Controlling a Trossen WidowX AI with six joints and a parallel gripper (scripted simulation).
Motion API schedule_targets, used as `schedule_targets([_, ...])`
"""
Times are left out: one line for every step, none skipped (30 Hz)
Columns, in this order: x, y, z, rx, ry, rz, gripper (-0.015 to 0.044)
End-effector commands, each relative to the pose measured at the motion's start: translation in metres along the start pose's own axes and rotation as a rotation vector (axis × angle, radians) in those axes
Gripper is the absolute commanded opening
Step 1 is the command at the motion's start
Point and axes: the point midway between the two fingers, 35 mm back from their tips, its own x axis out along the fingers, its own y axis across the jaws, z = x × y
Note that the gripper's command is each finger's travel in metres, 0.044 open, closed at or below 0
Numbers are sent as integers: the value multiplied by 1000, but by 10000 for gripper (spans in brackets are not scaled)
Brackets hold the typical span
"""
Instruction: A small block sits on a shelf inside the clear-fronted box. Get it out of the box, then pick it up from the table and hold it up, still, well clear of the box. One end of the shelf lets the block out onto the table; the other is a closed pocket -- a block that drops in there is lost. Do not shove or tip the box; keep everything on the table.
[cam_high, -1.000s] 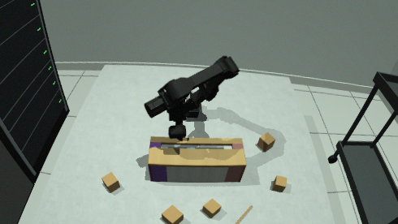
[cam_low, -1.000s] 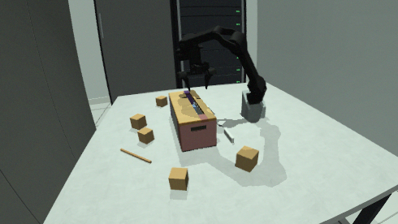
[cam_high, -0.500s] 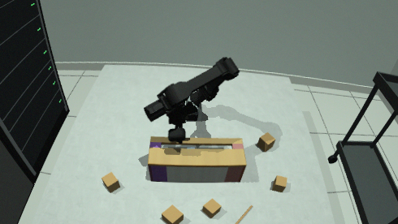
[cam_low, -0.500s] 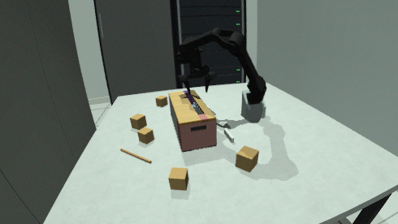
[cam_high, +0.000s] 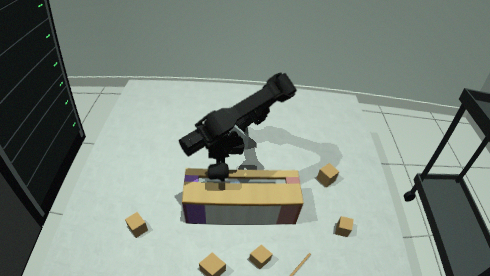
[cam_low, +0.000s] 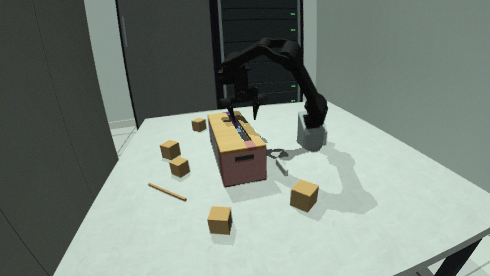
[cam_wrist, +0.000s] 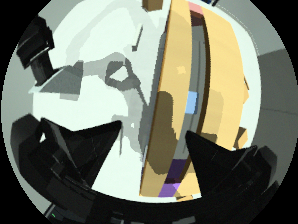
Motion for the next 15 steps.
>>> schedule_targets([9,1,0,7,-6,0,400])
schedule_targets([11,1,0,7,-6,0,400])
schedule_targets([12,2,0,7,-6,0,400])
schedule_targets([14,2,0,7,-6,0,400])
schedule_targets([15,2,0,7,-6,0,400])
schedule_targets([17,2,0,7,-6,0,400])
schedule_targets([19,2,0,7,-7,0,400])
schedule_targets([20,3,-1,7,-7,0,400])
schedule_targets([22,3,-1,7,-7,0,400])
schedule_targets([24,3,-1,7,-7,0,400])
schedule_targets([25,3,-1,7,-7,0,400])
schedule_targets([27,4,-1,7,-7,0,400])
schedule_targets([28,4,-1,7,-8,0,400])
schedule_targets([30,4,-1,7,-8,0,400])
schedule_targets([32,5,-1,7,-8,0,400])
